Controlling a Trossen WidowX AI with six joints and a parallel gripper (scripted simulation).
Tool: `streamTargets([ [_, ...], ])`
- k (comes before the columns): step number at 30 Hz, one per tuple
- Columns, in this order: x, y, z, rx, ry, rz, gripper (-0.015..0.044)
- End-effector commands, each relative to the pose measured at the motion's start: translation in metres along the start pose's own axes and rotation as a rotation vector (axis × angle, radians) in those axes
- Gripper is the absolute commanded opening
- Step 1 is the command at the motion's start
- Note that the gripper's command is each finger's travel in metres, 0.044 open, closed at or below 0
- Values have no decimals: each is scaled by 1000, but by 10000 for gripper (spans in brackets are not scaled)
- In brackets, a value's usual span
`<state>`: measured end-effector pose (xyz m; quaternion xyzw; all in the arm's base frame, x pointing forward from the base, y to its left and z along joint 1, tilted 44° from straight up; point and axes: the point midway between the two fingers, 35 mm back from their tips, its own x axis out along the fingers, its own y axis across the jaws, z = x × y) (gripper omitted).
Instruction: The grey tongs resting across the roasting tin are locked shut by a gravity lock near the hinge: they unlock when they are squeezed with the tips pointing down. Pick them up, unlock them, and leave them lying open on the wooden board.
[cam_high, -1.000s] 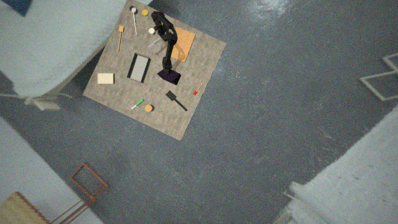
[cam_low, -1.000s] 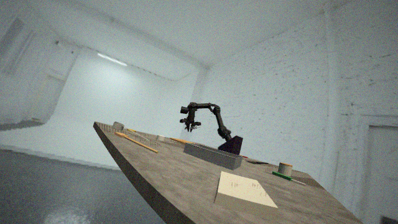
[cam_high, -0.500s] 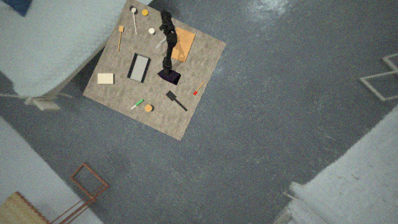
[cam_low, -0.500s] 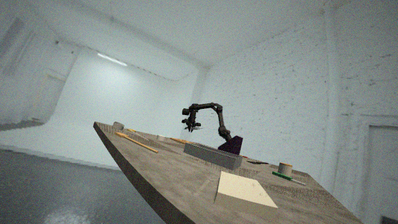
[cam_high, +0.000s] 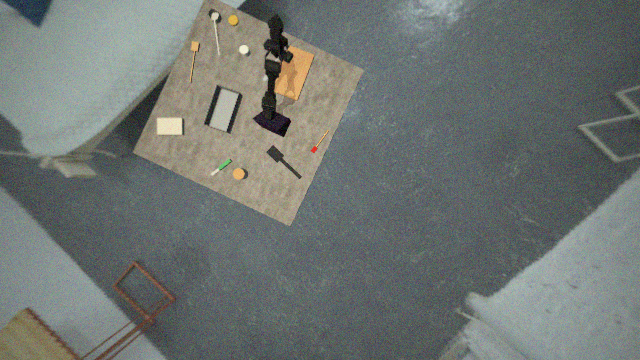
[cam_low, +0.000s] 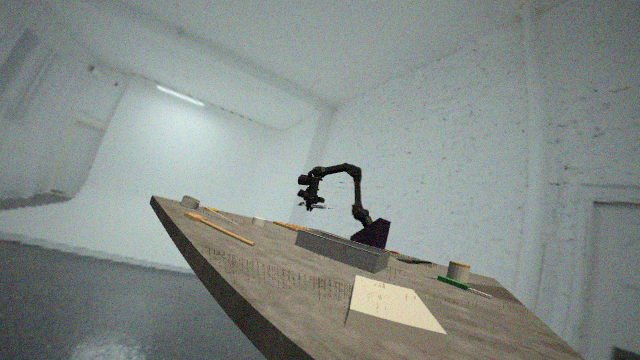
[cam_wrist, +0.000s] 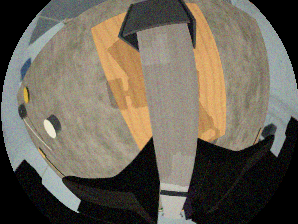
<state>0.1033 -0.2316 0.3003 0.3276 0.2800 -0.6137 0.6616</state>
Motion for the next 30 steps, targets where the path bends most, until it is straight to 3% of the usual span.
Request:
streamTargets([
  [1, -11, -13, 9, -60, -40, 10, -150],
  [22, -26, -40, 19, -187, -105, -8, -150],
  [30, -31, -36, 21, -227, -236, 10, -150],
])
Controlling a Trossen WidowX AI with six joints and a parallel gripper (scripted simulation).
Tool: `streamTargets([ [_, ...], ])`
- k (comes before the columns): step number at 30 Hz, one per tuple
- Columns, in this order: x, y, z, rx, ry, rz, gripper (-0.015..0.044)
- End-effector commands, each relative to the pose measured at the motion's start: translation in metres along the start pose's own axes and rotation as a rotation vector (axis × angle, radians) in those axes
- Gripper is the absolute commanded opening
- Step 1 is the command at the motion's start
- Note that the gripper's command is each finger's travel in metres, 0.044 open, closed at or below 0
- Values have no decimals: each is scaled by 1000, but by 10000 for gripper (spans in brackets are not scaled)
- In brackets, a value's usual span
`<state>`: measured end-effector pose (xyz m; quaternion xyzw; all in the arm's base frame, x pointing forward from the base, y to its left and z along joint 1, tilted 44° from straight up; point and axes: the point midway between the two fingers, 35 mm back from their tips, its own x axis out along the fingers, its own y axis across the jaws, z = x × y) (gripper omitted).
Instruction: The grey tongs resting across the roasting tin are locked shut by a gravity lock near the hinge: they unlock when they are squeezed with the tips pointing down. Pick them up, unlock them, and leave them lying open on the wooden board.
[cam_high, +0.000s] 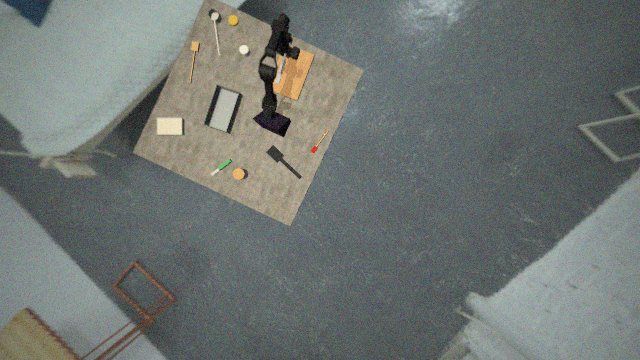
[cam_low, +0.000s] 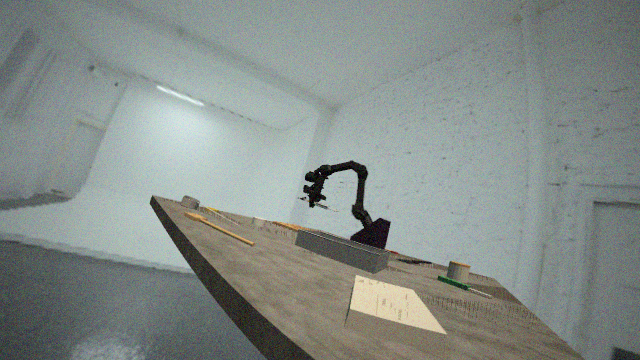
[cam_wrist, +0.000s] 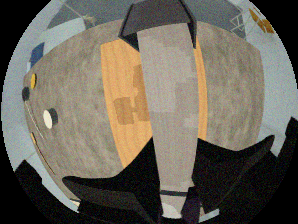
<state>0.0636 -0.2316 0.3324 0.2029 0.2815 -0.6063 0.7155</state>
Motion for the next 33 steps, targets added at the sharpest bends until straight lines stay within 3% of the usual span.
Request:
streamTargets([
  [1, -3, 2, 1, -26, -81, 1, -150],
  [33, -41, 9, -1, -90, -737, 5, -150],
])
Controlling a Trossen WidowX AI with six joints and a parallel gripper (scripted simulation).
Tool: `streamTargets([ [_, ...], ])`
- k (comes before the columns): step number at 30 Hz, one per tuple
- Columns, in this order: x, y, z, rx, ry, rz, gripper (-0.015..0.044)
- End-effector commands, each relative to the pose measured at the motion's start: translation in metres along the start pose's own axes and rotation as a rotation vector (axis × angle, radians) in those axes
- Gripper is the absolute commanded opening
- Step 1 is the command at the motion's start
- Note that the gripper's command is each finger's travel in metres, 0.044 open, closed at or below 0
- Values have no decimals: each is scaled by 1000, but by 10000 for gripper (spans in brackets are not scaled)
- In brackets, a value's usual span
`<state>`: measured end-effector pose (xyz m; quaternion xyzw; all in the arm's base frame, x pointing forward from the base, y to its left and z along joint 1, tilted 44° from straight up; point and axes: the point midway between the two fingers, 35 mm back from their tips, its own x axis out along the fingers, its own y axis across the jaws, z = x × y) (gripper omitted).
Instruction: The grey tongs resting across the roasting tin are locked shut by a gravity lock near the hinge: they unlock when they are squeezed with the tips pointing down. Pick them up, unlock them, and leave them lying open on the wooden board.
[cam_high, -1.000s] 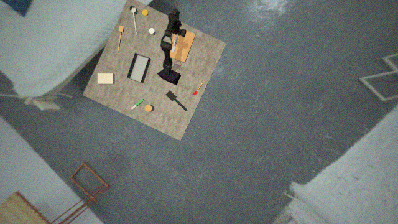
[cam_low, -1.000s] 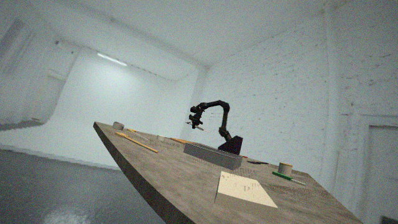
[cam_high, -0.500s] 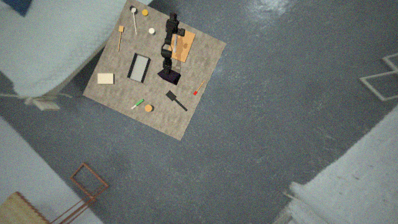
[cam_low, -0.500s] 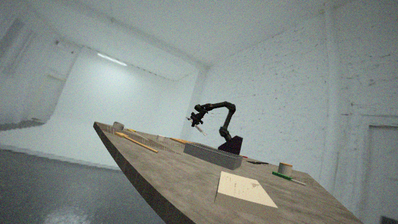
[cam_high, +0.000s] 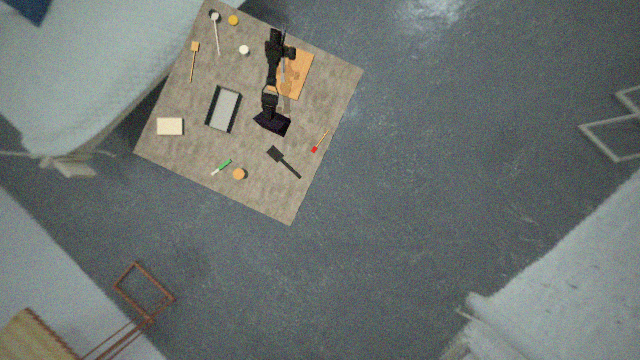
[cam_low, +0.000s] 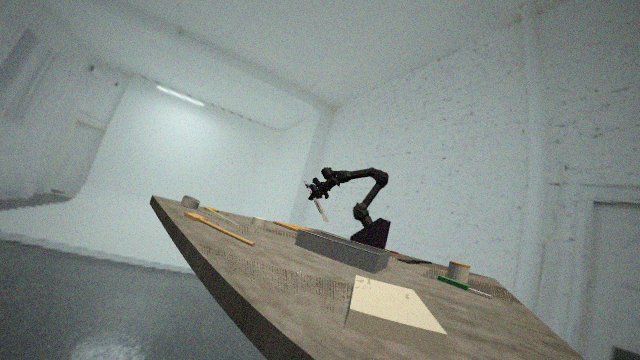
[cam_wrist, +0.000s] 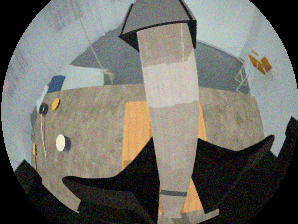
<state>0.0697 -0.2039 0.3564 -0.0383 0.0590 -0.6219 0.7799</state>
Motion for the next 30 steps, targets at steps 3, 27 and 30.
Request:
streamTargets([
  [3, -11, -1, 1, 6, -128, -17, -150],
  [27, -44, -10, -7, 79, -461, -79, -150],
  [30, -44, -10, -7, 79, -461, -79, -150],
])
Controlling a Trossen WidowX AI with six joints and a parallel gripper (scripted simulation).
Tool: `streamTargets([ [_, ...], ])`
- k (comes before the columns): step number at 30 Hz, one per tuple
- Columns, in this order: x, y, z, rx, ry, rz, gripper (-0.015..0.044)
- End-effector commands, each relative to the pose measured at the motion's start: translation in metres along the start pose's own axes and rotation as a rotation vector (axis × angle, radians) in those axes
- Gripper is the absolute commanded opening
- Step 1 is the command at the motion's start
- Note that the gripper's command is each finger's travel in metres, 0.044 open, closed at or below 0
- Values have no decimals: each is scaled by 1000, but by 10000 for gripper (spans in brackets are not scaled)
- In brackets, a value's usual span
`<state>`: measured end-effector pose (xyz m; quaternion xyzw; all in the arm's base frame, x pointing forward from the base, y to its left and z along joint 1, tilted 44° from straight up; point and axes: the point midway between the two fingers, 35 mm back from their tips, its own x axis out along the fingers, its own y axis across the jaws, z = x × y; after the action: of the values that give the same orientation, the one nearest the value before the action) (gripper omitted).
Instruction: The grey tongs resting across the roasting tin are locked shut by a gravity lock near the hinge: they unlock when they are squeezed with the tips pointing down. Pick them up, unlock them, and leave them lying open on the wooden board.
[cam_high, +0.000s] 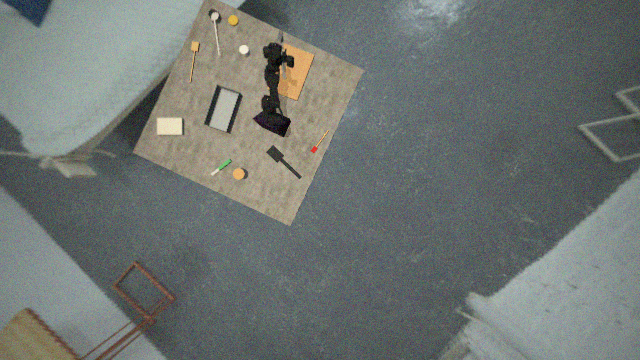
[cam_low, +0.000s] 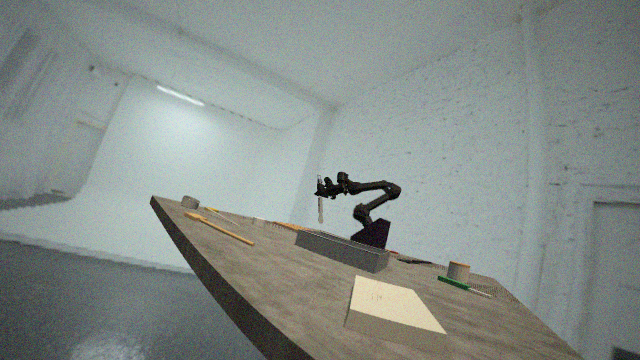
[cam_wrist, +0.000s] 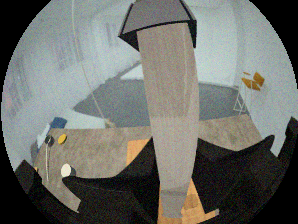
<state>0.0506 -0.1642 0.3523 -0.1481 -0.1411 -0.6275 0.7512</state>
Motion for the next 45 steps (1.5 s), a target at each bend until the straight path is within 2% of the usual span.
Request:
streamTargets([
  [1, -1, -1, 1, 2, -12, -5, -150],
  [32, -1, -1, 1, 2, -11, -5, -150],
  [45, 16, 6, -1, -45, 128, 32, -150],
])
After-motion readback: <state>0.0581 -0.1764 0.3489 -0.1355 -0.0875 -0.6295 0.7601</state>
